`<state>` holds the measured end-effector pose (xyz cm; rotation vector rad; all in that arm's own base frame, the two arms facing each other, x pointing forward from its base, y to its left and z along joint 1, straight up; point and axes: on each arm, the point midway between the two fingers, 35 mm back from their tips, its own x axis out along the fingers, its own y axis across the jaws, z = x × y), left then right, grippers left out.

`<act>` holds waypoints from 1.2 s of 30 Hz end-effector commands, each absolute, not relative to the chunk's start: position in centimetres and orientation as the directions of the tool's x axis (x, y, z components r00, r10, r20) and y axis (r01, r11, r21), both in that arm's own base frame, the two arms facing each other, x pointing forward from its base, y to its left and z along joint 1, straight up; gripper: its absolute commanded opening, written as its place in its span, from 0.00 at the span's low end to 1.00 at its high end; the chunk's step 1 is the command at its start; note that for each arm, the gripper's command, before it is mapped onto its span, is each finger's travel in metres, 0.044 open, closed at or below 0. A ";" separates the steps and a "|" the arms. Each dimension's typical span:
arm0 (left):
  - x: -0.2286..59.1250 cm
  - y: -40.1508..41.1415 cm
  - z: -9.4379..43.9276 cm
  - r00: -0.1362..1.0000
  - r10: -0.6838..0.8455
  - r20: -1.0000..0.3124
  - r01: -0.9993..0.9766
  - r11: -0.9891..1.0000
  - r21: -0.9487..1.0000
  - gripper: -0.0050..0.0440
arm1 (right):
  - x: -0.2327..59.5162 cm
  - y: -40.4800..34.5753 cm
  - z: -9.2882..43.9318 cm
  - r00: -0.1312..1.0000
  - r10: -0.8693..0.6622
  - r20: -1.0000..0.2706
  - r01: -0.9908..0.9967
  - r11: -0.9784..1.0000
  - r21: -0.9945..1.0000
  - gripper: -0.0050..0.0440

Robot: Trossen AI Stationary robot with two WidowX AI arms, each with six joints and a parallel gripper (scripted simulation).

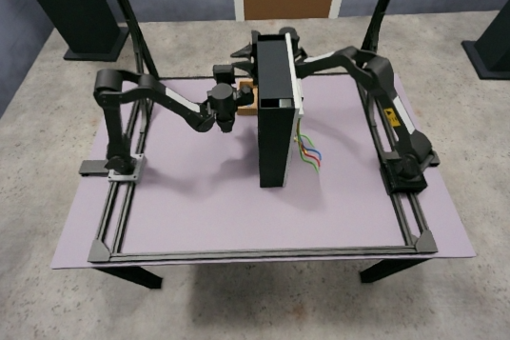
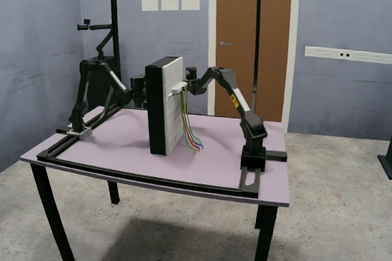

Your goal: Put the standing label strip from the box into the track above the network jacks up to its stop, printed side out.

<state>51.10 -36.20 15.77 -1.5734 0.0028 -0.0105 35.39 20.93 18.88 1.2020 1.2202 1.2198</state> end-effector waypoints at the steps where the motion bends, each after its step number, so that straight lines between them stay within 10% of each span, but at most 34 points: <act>1: 51.9 -36.2 17.5 1.000 -0.010 0.029 0.029 -0.029 -0.999 0.43 | 35.5 21.0 19.8 -0.011 1.000 0.003 -0.023 -0.004 1.000 0.00; 36: 53.2 -36.1 17.6 0.999 -0.010 0.030 0.030 -0.028 -0.999 0.43 | 35.5 21.0 19.8 -0.011 1.000 0.003 -0.023 -0.004 1.000 0.00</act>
